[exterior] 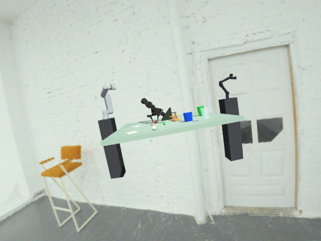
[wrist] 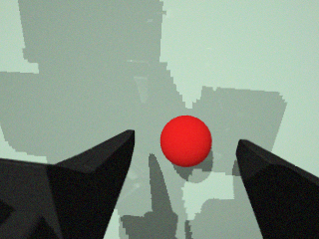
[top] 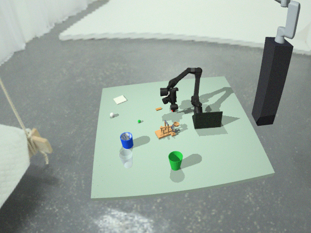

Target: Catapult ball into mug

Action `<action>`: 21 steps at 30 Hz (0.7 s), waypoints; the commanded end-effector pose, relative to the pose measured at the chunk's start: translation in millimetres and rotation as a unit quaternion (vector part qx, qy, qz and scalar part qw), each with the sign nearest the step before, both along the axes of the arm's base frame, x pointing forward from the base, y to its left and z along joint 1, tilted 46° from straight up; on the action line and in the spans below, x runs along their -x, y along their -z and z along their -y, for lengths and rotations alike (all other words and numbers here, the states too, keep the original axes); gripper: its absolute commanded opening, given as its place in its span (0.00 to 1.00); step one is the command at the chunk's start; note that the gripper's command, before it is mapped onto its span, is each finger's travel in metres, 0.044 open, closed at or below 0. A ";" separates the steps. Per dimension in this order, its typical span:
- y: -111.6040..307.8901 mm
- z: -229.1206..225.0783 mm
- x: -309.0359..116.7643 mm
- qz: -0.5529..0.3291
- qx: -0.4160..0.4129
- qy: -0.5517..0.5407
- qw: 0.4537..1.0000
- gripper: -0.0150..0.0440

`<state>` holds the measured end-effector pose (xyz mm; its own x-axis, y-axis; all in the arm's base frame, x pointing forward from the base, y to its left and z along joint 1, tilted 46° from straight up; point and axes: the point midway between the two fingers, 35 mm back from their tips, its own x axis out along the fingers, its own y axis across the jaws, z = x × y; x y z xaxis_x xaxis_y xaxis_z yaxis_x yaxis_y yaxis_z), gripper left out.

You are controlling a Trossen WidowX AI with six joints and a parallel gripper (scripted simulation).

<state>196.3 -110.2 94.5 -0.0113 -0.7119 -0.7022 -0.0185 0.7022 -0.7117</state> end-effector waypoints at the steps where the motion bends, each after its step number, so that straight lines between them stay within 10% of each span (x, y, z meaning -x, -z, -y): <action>1: 6.0 6.2 3.1 -0.005 0.003 0.000 1.000 0.76; 6: 9.4 10.4 3.8 -0.005 0.004 0.000 1.000 0.76; 21: 7.7 8.0 2.7 -0.006 0.003 -0.001 1.000 0.29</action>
